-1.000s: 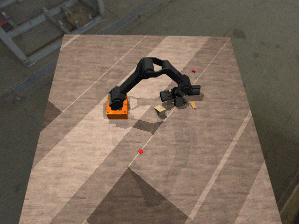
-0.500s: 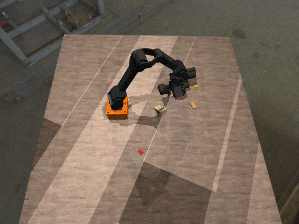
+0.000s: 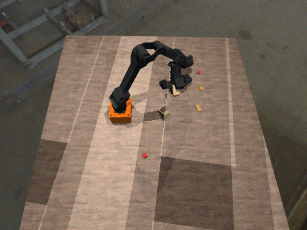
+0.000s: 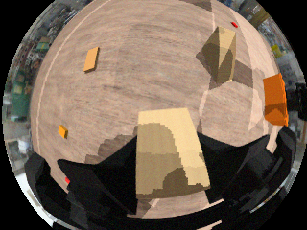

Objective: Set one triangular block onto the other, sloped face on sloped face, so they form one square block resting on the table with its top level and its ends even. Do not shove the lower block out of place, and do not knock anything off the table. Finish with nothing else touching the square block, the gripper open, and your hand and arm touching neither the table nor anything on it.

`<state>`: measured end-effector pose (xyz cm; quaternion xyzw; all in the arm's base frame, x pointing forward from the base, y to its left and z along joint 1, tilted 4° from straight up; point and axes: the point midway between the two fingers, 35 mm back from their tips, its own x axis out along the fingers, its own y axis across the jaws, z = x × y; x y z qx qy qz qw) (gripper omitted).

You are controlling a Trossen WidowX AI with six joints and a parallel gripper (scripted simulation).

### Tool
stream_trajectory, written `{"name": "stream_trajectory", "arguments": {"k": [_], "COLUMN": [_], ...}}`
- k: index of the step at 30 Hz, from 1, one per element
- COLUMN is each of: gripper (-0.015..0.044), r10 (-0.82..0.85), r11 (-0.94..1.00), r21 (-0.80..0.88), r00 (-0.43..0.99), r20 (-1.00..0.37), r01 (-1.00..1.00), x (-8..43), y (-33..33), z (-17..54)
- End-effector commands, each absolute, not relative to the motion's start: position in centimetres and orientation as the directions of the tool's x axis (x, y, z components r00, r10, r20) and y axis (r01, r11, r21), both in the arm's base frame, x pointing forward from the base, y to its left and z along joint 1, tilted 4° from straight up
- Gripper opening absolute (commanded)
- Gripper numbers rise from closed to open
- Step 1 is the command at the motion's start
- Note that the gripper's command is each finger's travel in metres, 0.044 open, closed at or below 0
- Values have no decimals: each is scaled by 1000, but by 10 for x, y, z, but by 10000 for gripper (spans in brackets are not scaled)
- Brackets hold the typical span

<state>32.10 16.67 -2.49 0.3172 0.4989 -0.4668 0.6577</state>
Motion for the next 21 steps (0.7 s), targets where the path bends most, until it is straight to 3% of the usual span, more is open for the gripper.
{"name": "stream_trajectory", "arguments": {"k": [1, 18, 21], "gripper": [0, 0, 79], "r10": [-382, -696, -654], "r11": [362, 360, 358], "r21": [-43, -45, -53], "r00": [106, 236, 210], "r20": [-918, -678, -727], "r01": [931, 932, 932], "x": [320, 307, 308], "y": [173, 203, 198], "z": [-23, -25, -25]}}
